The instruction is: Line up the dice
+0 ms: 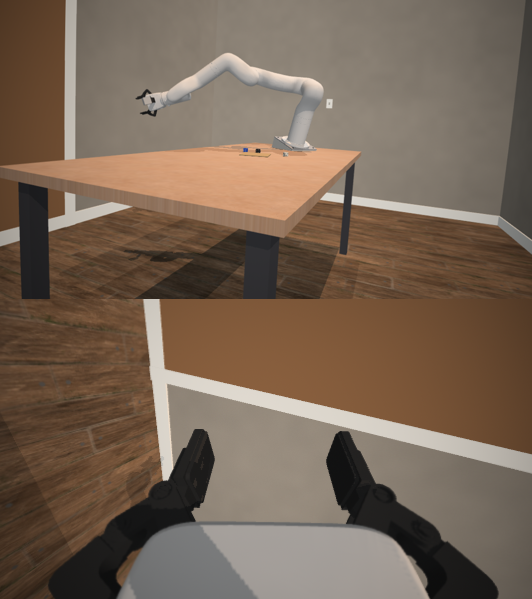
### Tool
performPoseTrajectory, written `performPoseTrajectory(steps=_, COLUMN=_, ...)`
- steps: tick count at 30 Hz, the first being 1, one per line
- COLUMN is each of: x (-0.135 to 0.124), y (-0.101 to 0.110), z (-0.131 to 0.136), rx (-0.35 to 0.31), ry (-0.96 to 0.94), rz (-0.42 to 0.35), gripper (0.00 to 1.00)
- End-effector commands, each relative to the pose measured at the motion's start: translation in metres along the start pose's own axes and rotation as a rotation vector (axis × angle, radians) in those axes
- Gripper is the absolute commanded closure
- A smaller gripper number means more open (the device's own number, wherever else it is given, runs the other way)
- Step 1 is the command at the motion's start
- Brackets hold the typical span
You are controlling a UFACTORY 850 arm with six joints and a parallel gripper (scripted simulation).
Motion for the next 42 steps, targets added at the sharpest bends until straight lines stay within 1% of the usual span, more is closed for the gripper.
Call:
performPoseTrajectory(steps=1, x=0.000, y=0.000, z=0.002, rx=-0.003, ry=0.000, rz=0.000, gripper=0.00)
performPoseTrajectory(steps=18, x=0.000, y=0.000, z=0.002, rx=-0.003, ry=-0.001, rz=0.000, gripper=0.00)
performPoseTrajectory(steps=21, x=0.007, y=0.004, z=0.001, rx=0.017, ry=-0.009, rz=0.003, gripper=0.00)
performPoseTrajectory(steps=23, x=0.022, y=0.012, z=0.000, rx=0.058, ry=-0.026, rz=0.009, gripper=0.00)
performPoseTrajectory(steps=24, x=0.033, y=0.019, z=-0.002, rx=0.090, ry=-0.039, rz=0.014, gripper=0.00)
performPoseTrajectory(steps=26, x=0.061, y=0.040, z=-0.007, rx=0.174, ry=-0.072, rz=0.023, gripper=0.00)
performPoseTrajectory(steps=27, x=0.061, y=0.040, z=-0.007, rx=0.174, ry=-0.072, rz=0.023, gripper=0.00)
performPoseTrajectory(steps=28, x=0.078, y=0.055, z=-0.011, rx=0.226, ry=-0.092, rz=0.027, gripper=0.00)
performPoseTrajectory(steps=29, x=0.078, y=0.055, z=-0.011, rx=0.226, ry=-0.092, rz=0.027, gripper=0.00)
performPoseTrajectory(steps=30, x=0.097, y=0.073, z=-0.015, rx=0.285, ry=-0.113, rz=0.031, gripper=0.00)
performPoseTrajectory(steps=34, x=0.097, y=0.073, z=-0.015, rx=0.285, ry=-0.113, rz=0.031, gripper=0.00)
performPoseTrajectory(steps=36, x=0.134, y=0.119, z=-0.027, rx=0.418, ry=-0.157, rz=0.035, gripper=0.00)
performPoseTrajectory(steps=39, x=0.135, y=0.120, z=-0.028, rx=0.418, ry=-0.157, rz=0.035, gripper=0.00)
performPoseTrajectory(steps=40, x=0.153, y=0.149, z=-0.035, rx=0.490, ry=-0.179, rz=0.034, gripper=0.00)
performPoseTrajectory(steps=42, x=0.153, y=0.149, z=-0.035, rx=0.490, ry=-0.179, rz=0.034, gripper=0.00)
Point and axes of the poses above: the point where the finger pads meet when closed, its own y axis back along the fingers, its own z axis across the jaws, x = y × z, the point moved 9 cm from there along y, back along the fingers, and after that the axes turned 2 degrees about y, right-handed, at the moved point
